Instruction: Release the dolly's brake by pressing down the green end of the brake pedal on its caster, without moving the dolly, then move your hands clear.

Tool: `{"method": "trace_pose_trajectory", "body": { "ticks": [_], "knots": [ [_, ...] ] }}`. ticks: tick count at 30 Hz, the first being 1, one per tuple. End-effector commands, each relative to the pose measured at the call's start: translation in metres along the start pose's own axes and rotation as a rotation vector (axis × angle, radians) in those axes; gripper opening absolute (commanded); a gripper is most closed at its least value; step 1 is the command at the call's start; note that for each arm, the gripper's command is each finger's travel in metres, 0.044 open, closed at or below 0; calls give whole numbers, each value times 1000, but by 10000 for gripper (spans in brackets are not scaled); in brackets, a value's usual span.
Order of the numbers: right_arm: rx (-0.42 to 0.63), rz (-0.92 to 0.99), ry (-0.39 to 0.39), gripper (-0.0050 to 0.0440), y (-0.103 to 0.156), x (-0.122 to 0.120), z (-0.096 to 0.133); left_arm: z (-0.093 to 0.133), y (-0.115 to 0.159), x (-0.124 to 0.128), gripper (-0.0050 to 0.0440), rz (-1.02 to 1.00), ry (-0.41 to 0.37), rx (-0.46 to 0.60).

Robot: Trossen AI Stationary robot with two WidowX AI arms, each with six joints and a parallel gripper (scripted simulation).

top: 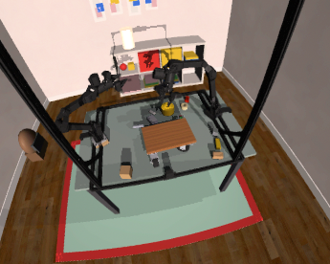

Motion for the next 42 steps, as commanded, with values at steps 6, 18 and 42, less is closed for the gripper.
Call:
{"method": "trace_pose_trajectory", "body": {
  "ticks": [6,18,42],
  "knots": [
    [150,264,16,80,31,17,-27,53,-22,33,440,-9,-2,4],
    [365,649,-8,0,79,37,-58,121,-45,21,440,1,0,22],
    [435,774,-29,0,96,43,-66,134,-52,6,440,7,1,24]
  ]
}}
Point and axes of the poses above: on each arm, the point midway between the two fingers, 35 mm back from their tips, its own z axis back along the fingers, its own x axis across the jaws, y = z × x, the point moved 6 cm from there along z, back along the fingers, and after that the axes turned 7 degrees about -z, right-handed, at the moved point
